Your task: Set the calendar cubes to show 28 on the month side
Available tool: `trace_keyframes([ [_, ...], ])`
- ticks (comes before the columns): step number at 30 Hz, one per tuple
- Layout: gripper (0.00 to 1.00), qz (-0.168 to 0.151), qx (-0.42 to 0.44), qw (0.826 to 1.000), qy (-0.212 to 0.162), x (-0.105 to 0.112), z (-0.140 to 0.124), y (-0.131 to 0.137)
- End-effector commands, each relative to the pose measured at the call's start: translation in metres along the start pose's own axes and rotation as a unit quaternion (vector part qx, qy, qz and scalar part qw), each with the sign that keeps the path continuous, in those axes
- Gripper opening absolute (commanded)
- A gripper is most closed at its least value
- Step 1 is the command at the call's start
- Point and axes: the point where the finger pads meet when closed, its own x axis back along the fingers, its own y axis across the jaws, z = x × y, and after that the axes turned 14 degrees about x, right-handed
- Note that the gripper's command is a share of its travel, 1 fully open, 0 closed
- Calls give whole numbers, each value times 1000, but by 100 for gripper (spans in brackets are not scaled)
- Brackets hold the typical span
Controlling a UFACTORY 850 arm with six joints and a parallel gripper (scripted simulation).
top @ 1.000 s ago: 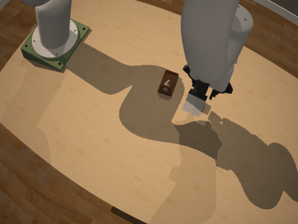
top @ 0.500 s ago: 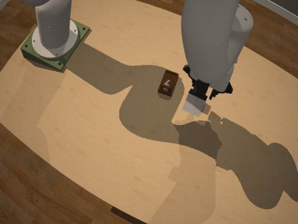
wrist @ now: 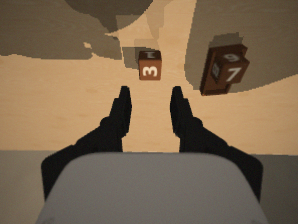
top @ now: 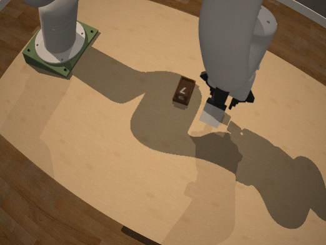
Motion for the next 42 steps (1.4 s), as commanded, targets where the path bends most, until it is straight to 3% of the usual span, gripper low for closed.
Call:
trace_keyframes([
  [1, 49, 1, 0, 1000, 1, -2, 0, -1],
  [42, 49, 1, 0, 1000, 1, -47, -1, -1],
])
